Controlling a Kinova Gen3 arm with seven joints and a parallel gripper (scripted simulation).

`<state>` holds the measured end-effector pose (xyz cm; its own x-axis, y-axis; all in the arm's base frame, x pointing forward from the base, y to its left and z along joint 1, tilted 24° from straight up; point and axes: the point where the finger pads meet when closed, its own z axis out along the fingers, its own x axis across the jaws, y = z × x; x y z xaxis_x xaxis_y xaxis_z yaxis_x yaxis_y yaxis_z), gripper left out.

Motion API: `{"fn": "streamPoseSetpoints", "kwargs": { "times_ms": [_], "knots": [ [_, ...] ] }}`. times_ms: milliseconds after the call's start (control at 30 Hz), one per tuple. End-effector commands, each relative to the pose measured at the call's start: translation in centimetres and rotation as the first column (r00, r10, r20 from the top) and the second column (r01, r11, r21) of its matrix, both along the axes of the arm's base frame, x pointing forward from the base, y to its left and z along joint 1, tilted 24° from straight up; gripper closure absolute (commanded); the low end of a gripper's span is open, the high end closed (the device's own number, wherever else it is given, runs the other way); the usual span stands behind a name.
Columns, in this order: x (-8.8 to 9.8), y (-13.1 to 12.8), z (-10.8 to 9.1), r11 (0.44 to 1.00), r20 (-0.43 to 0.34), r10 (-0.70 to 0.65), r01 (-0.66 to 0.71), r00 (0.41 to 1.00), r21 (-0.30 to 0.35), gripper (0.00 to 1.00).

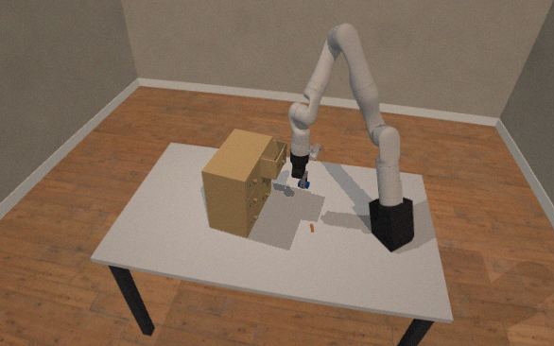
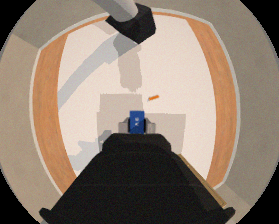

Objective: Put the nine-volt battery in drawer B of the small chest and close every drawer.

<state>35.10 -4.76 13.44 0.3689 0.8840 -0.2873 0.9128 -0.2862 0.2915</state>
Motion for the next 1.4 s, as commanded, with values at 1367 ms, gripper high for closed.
{"fn": "streamPoseSetpoints", "kwargs": {
  "times_ms": [1367],
  "knots": [
    [-2.4,5.6,13.9,1.000,0.019,0.003,-0.003,1.000,0.005,0.49]
  ]
}}
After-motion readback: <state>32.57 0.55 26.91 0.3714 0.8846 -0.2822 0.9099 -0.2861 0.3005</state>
